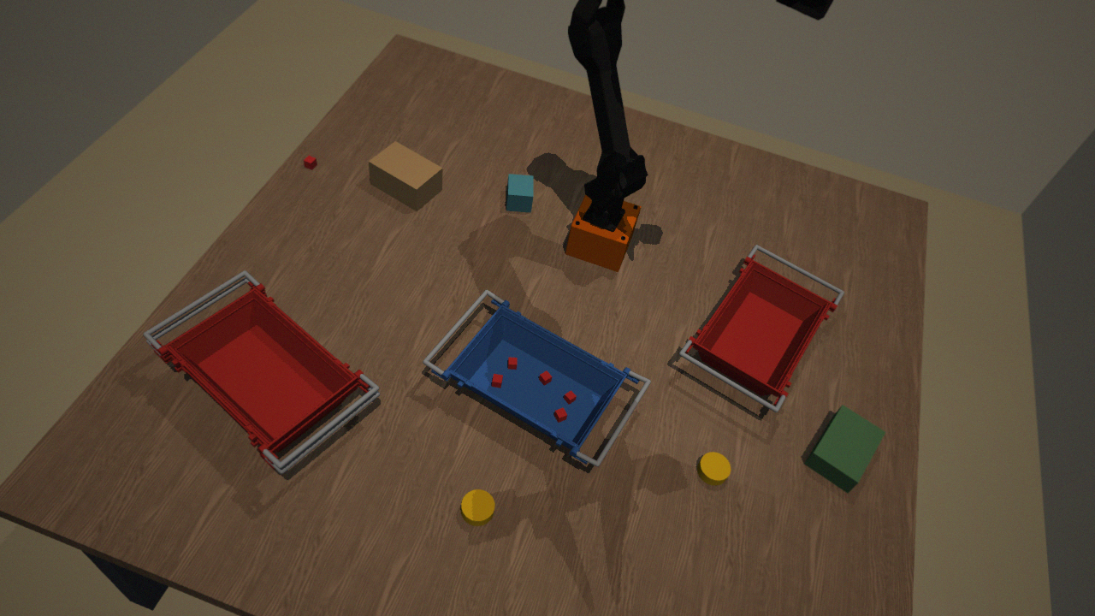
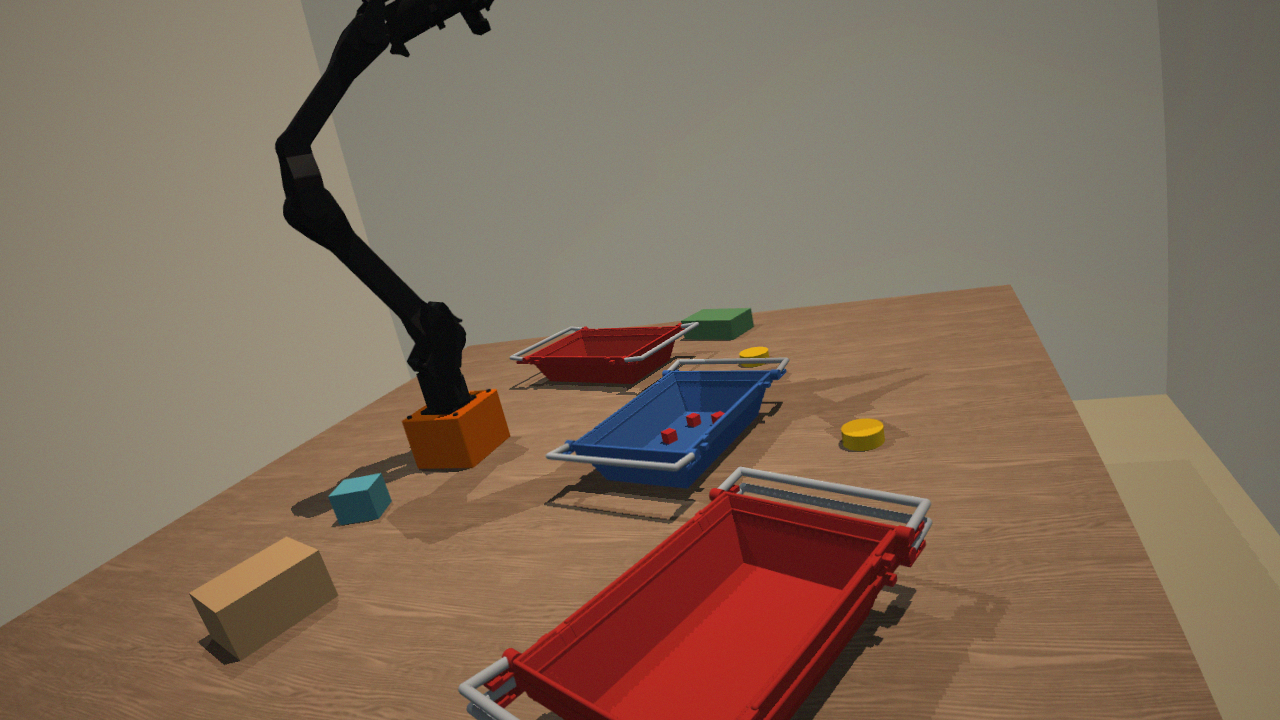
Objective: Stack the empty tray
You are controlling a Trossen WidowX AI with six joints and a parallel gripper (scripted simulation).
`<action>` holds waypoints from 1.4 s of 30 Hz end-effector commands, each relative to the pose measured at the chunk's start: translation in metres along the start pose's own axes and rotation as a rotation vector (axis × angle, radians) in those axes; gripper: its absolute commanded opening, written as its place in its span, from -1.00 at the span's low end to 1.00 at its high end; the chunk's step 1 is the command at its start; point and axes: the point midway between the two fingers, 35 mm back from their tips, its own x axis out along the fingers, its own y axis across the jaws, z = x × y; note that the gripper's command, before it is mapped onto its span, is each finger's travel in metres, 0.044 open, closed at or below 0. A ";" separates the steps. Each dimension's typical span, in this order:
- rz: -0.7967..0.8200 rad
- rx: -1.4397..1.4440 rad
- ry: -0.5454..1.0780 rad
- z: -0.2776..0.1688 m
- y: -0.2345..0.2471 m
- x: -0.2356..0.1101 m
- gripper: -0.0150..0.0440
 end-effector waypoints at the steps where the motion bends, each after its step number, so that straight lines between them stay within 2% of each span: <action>1: -0.021 -0.055 0.152 -0.049 0.010 0.035 -0.22; 9: -0.096 -0.098 0.424 -0.143 -0.005 0.076 -0.22; 13: -0.124 -0.110 0.599 -0.208 -0.022 0.090 -0.22; 21: -0.195 -0.049 0.961 -0.340 -0.073 0.081 -0.22; 25: -0.241 0.029 1.134 -0.401 -0.102 0.057 -0.22; 30: -0.302 0.161 1.343 -0.471 -0.135 0.011 -0.22; 36: -0.358 0.362 1.591 -0.544 -0.159 -0.064 -0.22; 42: -0.414 0.633 1.800 -0.596 -0.166 -0.151 -0.22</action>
